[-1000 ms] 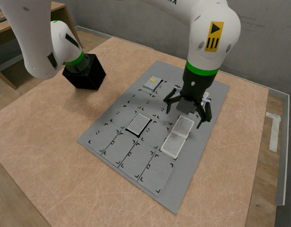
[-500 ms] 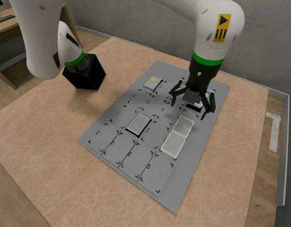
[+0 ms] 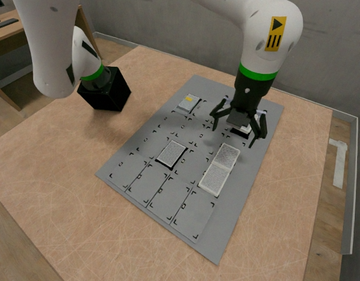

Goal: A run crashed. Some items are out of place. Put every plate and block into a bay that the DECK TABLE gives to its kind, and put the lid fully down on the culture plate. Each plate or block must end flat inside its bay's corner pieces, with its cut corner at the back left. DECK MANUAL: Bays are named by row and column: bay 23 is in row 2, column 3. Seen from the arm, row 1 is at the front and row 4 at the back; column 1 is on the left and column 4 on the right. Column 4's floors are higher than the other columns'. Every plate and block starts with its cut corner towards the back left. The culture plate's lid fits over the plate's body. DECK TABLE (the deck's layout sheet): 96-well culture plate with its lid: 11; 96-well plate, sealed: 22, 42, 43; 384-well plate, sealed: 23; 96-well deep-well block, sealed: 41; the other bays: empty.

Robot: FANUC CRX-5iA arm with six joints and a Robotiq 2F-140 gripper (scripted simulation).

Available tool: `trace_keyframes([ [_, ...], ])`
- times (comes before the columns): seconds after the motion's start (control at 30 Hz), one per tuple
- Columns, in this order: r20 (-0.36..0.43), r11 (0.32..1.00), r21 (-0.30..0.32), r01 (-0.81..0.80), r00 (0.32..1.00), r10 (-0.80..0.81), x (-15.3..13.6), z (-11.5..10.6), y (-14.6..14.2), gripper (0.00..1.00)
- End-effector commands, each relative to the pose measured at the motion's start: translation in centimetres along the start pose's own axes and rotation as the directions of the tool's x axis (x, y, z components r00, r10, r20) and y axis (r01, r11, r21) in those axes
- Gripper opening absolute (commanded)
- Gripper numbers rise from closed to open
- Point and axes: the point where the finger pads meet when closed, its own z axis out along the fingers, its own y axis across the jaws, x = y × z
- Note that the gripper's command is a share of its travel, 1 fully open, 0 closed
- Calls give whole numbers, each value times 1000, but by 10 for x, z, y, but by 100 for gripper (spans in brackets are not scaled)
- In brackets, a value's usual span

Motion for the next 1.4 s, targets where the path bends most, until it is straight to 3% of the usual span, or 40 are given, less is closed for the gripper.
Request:
trace_keyframes([
  [0.0,0,1000,2,0,1000,0,0,-1,-1,100],
  [1.0,0,1000,2,0,1000,0,0,-1,-1,100],
  [1.37,0,1000,2,0,1000,0,-36,-1,-1,100],
])
